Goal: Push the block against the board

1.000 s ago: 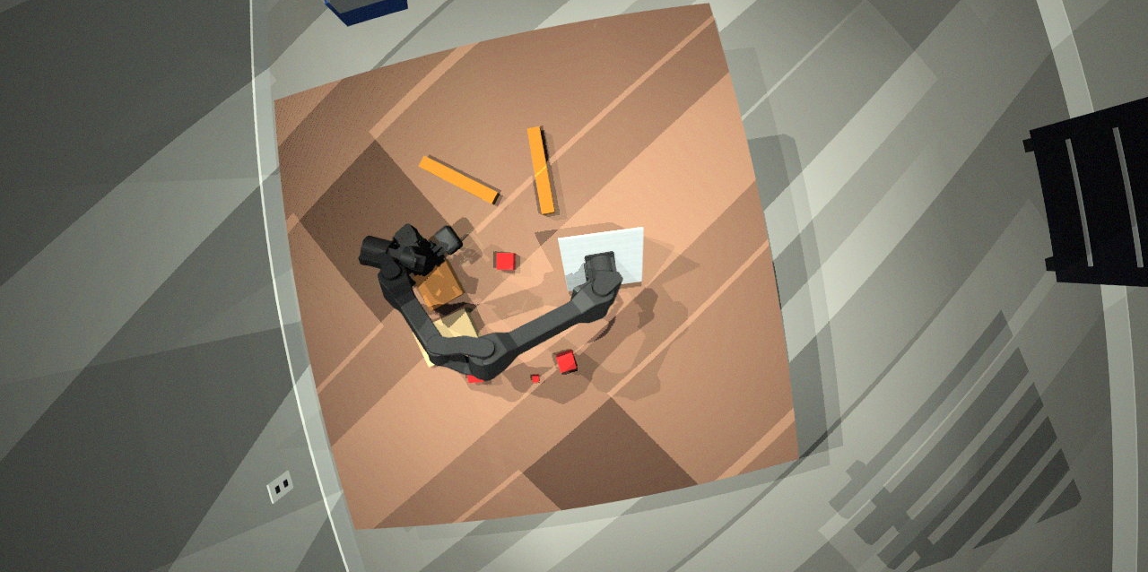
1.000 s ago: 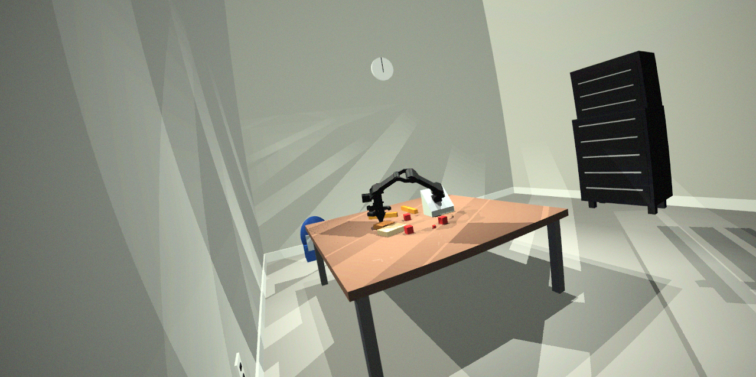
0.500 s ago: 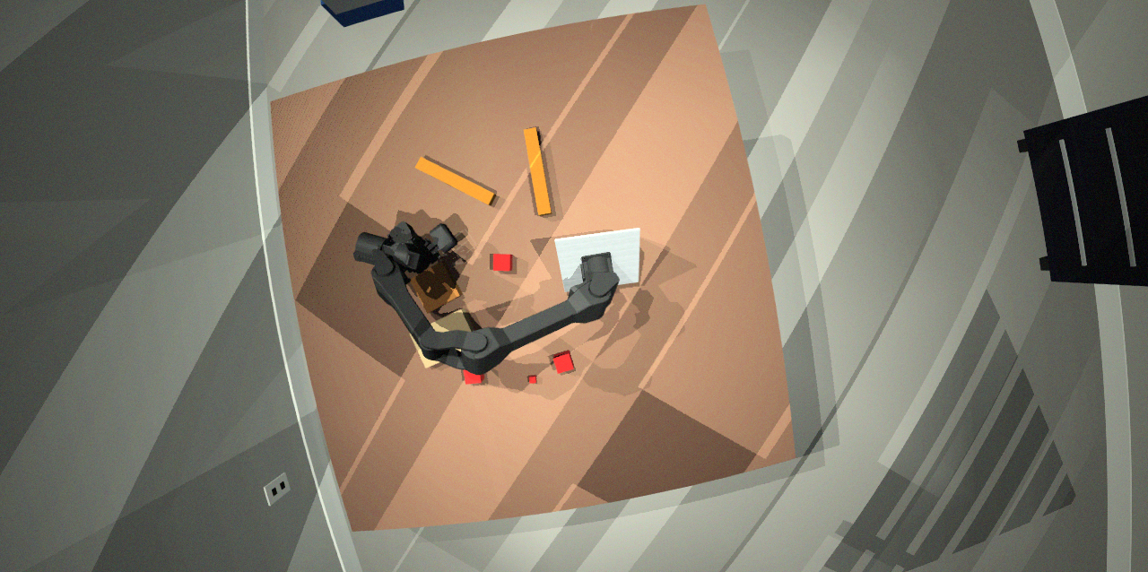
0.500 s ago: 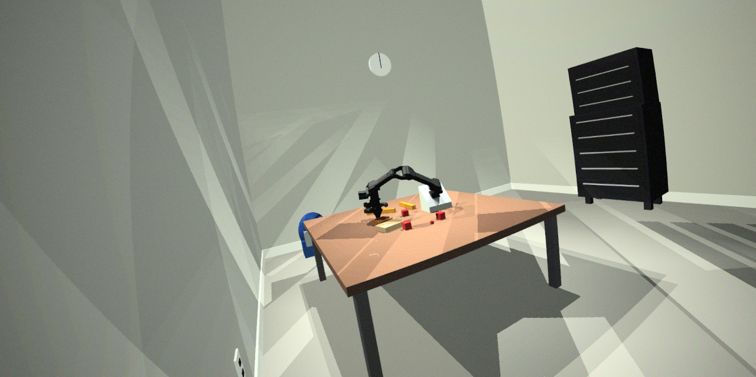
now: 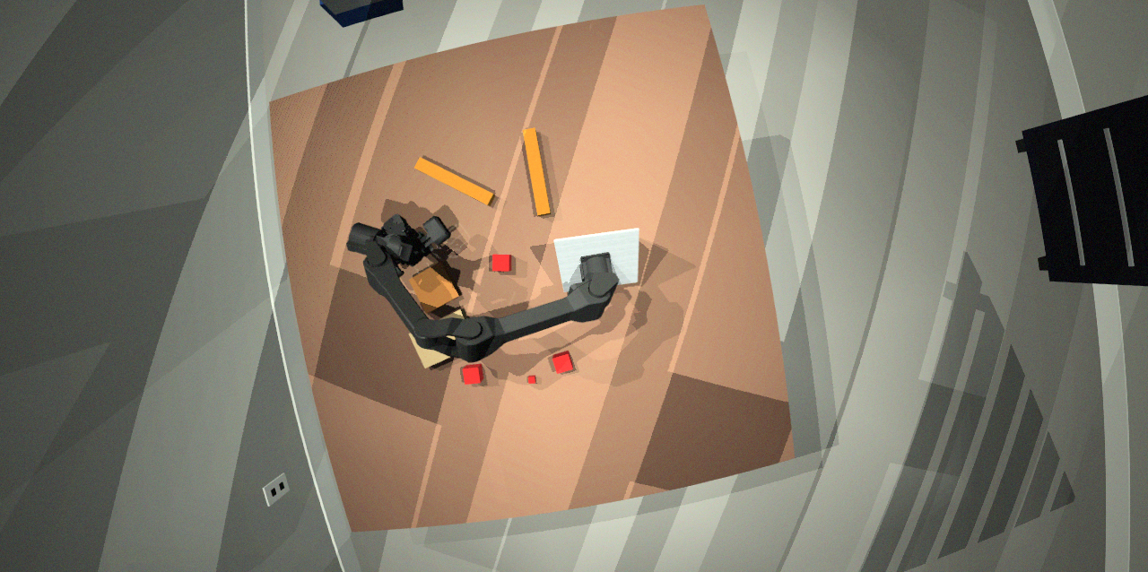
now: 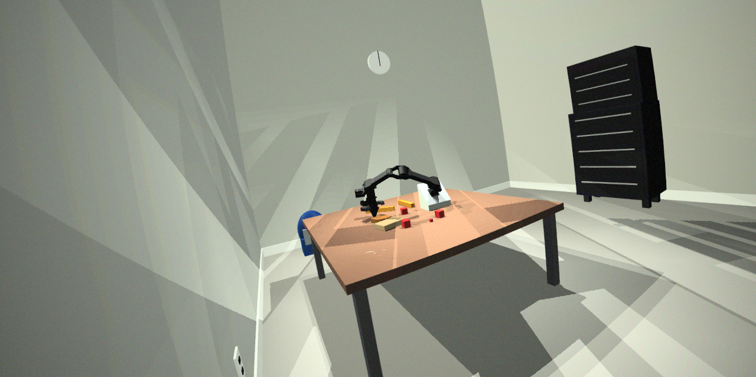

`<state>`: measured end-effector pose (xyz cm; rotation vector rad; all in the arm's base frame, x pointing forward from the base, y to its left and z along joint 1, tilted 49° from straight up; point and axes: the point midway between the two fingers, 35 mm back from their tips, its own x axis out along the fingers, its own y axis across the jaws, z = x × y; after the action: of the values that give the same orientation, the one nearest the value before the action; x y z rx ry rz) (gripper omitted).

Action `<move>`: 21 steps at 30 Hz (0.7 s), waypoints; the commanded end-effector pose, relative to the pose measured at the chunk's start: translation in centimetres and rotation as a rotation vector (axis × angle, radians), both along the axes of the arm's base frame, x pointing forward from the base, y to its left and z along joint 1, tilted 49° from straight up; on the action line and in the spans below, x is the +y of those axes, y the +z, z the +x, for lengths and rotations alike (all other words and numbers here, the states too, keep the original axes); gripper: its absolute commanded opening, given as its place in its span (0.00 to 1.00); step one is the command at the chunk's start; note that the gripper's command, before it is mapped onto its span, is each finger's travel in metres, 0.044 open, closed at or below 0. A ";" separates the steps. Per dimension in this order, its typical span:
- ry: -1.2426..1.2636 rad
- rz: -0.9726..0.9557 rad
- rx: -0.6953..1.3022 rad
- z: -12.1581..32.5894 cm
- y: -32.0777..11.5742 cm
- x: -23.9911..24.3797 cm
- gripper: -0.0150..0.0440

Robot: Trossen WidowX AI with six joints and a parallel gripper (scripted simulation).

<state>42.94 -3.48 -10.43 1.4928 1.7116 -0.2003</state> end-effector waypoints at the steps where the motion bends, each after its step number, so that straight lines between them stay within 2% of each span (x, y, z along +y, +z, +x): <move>1: 0.005 -0.004 -0.002 0.2 -0.5 -0.3 0.25; 5: 0.005 -0.004 -0.002 0.5 -0.9 -0.7 0.25; 11: 0.005 -0.006 -0.001 0.0 3.1 -4.5 0.25; 16: 0.002 -0.006 0.002 0.0 3.2 -4.5 0.25; 21: -0.079 0.001 0.094 -1.9 4.4 -3.2 0.25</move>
<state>42.04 -7.70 -6.42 1.5468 1.7067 -0.2688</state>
